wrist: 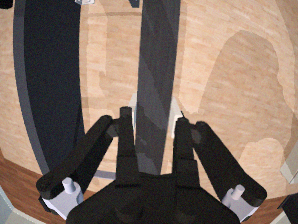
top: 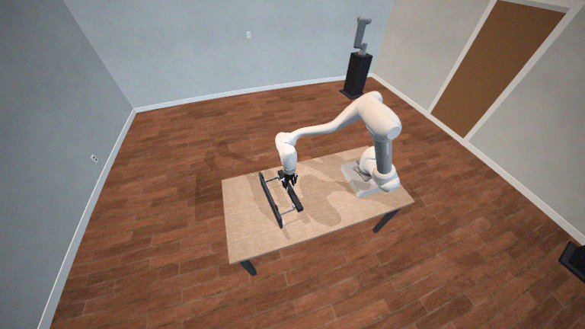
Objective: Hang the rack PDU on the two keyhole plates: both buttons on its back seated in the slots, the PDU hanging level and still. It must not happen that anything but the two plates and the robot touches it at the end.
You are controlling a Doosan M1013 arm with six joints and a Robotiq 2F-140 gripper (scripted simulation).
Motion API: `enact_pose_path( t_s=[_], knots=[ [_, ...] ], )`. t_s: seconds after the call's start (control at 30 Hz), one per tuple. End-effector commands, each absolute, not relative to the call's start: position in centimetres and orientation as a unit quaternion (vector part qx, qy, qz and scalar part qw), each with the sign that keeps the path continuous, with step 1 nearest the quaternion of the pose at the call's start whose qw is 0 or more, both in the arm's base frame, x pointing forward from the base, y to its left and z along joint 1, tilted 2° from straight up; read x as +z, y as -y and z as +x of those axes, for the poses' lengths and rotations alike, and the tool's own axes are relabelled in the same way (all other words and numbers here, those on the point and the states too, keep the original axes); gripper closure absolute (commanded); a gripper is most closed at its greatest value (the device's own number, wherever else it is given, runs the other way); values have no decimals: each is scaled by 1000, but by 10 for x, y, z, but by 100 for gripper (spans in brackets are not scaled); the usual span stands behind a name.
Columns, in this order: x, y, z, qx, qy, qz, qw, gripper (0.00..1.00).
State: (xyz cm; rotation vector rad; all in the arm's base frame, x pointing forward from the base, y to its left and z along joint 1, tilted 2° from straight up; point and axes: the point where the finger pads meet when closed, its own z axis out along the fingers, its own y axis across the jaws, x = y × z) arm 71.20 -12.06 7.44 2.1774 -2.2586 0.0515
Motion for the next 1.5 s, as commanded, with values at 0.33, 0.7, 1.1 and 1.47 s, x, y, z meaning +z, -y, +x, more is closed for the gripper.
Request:
enact_pose_path(
  t_s=[0.33, 0.7, 1.1, 1.47],
  knots=[
    [75, 121, 718, 16, 720, 694, 2, 100],
    [75, 121, 719, 16, 720, 694, 2, 100],
    [75, 121, 719, 16, 720, 694, 2, 100],
    [74, 121, 719, 16, 720, 694, 2, 100]
  ],
)
